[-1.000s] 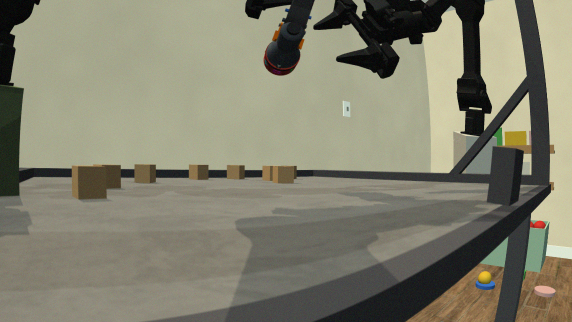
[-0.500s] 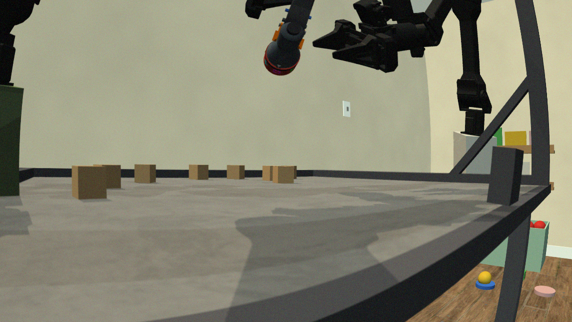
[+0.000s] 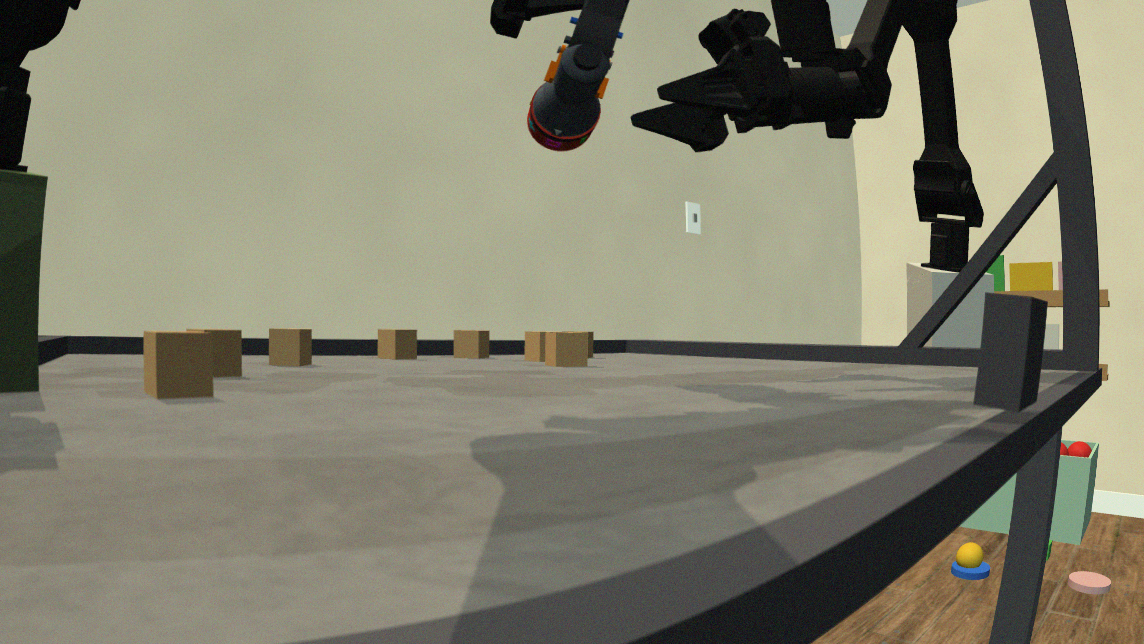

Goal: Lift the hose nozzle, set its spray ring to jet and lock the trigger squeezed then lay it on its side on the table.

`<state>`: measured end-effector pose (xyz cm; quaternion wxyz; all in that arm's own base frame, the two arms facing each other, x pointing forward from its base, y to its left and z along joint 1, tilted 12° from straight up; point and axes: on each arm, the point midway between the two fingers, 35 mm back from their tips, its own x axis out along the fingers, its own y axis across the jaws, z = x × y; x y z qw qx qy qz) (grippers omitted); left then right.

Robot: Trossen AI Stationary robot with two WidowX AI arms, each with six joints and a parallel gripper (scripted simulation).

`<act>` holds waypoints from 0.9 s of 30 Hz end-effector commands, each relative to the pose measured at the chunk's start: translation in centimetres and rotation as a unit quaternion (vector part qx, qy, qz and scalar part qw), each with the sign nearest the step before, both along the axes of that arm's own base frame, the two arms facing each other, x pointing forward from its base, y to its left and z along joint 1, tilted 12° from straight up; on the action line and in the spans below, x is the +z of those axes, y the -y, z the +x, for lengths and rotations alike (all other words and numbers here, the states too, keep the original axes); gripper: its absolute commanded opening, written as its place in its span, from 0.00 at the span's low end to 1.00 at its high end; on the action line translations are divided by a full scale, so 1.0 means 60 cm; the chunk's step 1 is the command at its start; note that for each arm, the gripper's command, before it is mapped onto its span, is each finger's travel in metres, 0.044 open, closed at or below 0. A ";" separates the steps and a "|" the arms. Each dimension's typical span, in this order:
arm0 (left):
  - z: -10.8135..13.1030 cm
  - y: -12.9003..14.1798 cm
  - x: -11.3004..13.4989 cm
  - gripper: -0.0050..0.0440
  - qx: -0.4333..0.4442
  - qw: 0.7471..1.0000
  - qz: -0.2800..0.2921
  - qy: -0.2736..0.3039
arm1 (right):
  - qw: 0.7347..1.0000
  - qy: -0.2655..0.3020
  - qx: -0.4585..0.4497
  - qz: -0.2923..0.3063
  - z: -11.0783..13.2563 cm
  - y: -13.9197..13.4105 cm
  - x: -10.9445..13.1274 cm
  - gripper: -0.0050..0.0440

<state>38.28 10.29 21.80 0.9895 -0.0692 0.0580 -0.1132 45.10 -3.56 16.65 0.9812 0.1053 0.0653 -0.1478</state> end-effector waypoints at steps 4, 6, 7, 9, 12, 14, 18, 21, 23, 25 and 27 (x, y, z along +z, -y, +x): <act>0.001 -0.002 0.031 0.44 0.002 1.000 0.017 0.024 | 0.993 0.051 -0.022 0.100 -0.001 -0.002 -0.004 0.93; 0.001 -0.002 0.031 0.44 0.002 1.000 0.017 0.024 | 0.987 0.069 -0.028 0.139 -0.002 -0.003 -0.006 0.93; 0.001 -0.002 0.031 0.44 0.002 1.000 0.017 0.024 | 0.984 0.078 -0.032 0.159 -0.003 -0.003 -0.007 0.93; 0.001 -0.002 0.031 0.44 0.002 1.000 0.017 0.024 | 0.976 0.094 -0.037 0.192 -0.004 -0.003 -0.010 0.93; 0.001 -0.002 0.031 0.44 0.002 1.000 0.017 0.024 | 0.958 0.122 -0.045 0.257 -0.006 -0.005 -0.014 0.93; 0.001 -0.002 0.031 0.44 0.002 1.000 0.017 0.024 | 0.944 0.140 -0.050 0.296 -0.008 -0.005 -0.016 0.93; 0.001 -0.002 0.031 0.44 0.002 1.000 0.017 0.024 | 0.910 0.175 -0.057 0.372 -0.012 -0.006 -0.019 0.93; 0.001 -0.002 0.031 0.44 0.002 1.000 0.017 0.024 | 0.900 0.184 -0.058 0.390 -0.013 -0.006 -0.020 0.93; 0.001 -0.002 0.031 0.44 0.002 1.000 0.017 0.024 | 0.880 0.200 -0.060 0.427 -0.015 -0.007 -0.022 0.93; 0.001 -0.002 0.031 0.44 0.002 1.000 0.017 0.024 | 0.858 0.216 -0.062 0.463 -0.018 -0.007 -0.024 0.93; 0.001 -0.002 0.031 0.44 0.002 1.000 0.017 0.024 | 0.834 0.230 -0.063 0.498 -0.020 -0.008 -0.027 0.93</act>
